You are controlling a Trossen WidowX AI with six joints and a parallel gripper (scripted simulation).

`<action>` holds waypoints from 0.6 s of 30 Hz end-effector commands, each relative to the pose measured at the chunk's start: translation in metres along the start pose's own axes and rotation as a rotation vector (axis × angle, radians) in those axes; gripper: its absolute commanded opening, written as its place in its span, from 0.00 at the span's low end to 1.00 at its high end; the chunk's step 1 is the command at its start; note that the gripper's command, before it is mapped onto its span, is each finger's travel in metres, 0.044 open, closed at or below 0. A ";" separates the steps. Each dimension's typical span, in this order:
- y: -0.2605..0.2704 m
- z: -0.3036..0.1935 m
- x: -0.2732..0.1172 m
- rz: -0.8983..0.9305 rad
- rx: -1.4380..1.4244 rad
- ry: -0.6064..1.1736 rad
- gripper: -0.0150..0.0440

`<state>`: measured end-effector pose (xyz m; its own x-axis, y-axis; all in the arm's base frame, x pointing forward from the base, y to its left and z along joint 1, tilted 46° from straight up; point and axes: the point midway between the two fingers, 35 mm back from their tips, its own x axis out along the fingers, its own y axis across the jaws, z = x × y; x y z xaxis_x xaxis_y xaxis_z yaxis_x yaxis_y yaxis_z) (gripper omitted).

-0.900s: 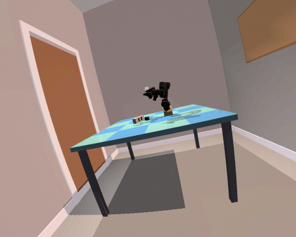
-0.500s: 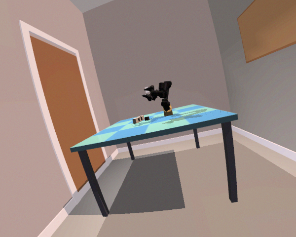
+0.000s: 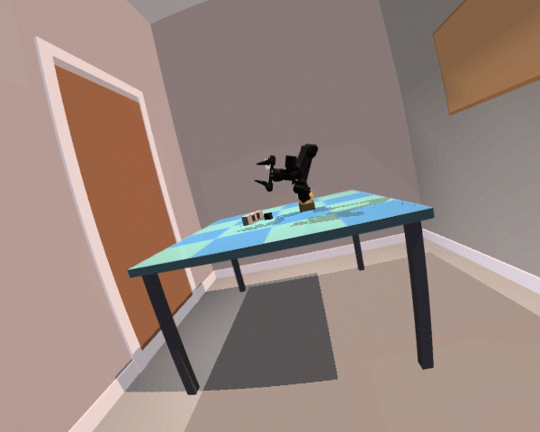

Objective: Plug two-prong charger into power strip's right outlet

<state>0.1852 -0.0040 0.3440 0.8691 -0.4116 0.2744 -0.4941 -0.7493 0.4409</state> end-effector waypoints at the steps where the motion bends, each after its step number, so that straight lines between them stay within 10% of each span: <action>1: -0.010 -0.007 0.007 -0.015 -0.124 0.021 1.00; 18: -0.068 -0.001 0.040 -0.171 -0.769 0.070 1.00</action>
<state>0.2438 0.0286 0.3285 0.9331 -0.2880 0.2156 -0.3024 -0.3033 0.9036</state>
